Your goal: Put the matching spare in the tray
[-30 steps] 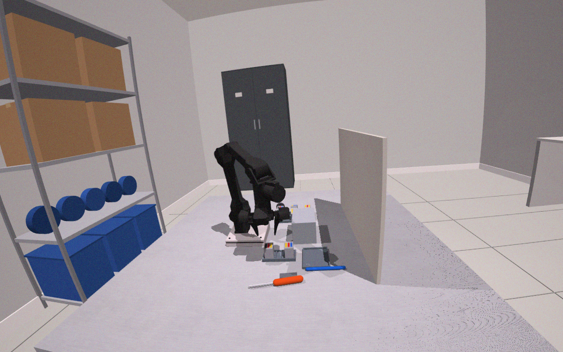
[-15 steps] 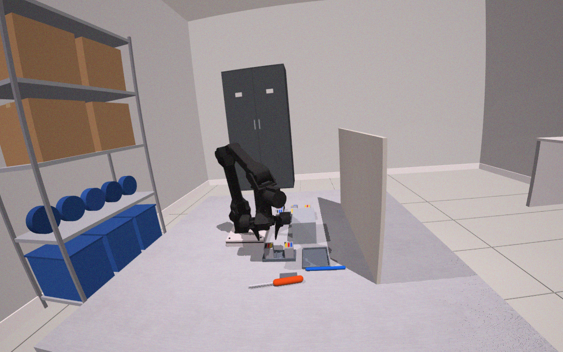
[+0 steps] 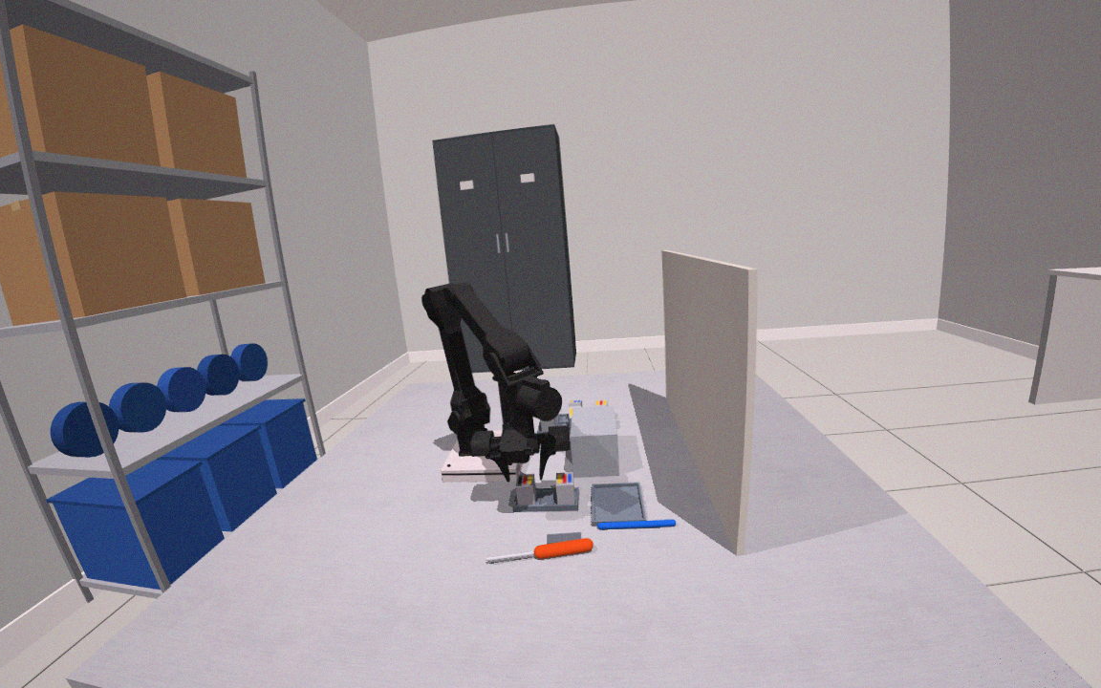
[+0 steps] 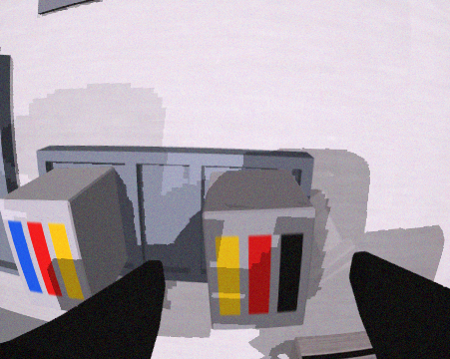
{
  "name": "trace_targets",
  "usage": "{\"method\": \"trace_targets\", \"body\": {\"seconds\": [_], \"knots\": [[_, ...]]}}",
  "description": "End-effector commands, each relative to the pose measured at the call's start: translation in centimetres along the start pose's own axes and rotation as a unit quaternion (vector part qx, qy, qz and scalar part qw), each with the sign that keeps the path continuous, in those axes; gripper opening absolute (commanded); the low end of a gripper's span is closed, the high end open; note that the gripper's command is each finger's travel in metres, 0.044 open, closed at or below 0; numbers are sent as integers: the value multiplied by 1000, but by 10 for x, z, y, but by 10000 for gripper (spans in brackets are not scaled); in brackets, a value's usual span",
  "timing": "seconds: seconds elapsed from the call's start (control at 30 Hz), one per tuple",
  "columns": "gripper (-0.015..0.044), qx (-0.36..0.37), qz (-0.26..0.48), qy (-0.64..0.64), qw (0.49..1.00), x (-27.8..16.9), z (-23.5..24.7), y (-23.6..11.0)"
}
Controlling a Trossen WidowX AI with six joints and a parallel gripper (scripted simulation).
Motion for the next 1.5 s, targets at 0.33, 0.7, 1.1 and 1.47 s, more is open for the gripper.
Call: {"method": "trace_targets", "body": {"seconds": [0.33, 0.7, 1.1, 1.47], "knots": [[300, 2, 1, -3, 1000, -2, 0, 24], [300, 2, 1, -3, 1000, -4, -1, 39], [149, 0, 1, 0, 1000, -4, -1, 38], [0, 0, 1, 0, 1000, -4, -1, 38]]}}
Point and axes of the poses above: the point midway between the two fingers, 35 mm back from their tips, its own y axis out along the fingers, its own z axis across the jaws, x = y × z, the point moved 5 cm from there along -y, back along the fingers, and after that the axes turned 7 degrees about -y, right-handed, at the moved point
